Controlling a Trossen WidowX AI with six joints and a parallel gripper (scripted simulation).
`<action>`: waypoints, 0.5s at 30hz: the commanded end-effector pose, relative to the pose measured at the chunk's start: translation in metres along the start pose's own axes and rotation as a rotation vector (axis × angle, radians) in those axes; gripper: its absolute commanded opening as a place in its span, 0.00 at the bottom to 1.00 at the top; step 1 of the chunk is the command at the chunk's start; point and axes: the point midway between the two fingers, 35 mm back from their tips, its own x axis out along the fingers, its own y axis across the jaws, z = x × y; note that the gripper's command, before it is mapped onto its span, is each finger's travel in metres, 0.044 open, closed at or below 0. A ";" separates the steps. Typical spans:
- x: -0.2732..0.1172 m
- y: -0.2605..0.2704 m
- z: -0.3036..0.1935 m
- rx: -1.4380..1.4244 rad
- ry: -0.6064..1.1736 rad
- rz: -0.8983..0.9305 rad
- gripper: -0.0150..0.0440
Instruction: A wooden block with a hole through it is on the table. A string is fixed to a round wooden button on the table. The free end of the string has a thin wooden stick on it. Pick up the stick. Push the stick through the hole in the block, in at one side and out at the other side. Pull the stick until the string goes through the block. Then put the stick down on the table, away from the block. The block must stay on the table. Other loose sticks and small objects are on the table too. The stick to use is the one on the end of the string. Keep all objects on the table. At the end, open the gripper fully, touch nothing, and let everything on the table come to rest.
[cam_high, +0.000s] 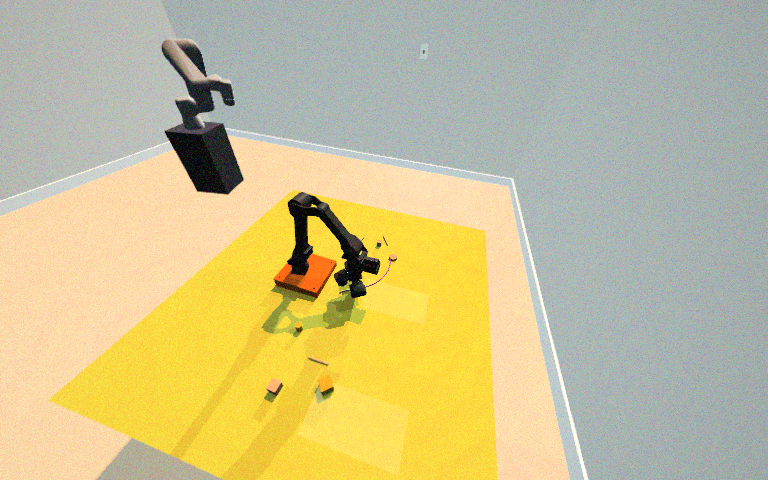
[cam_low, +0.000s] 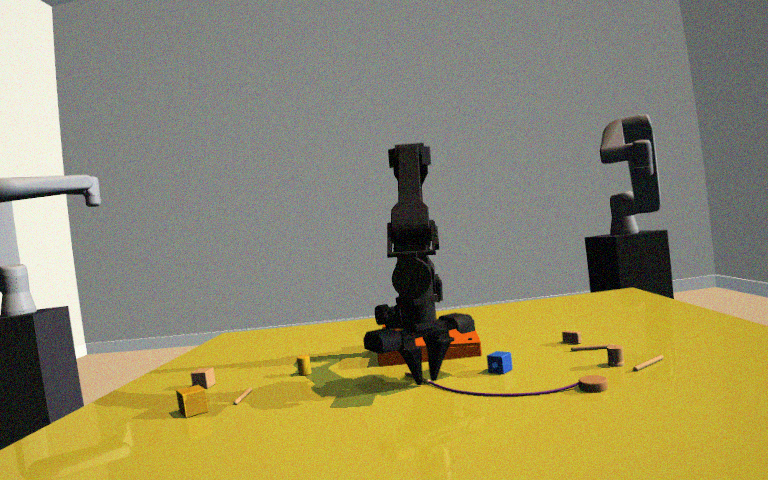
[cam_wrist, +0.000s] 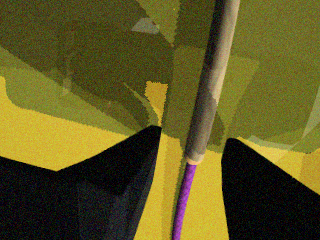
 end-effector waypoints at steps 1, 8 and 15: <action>0.002 -0.001 0.001 0.004 -0.003 -0.006 0.46; 0.001 0.000 0.001 0.000 -0.002 -0.002 0.29; 0.001 0.000 0.001 0.000 -0.002 -0.002 0.25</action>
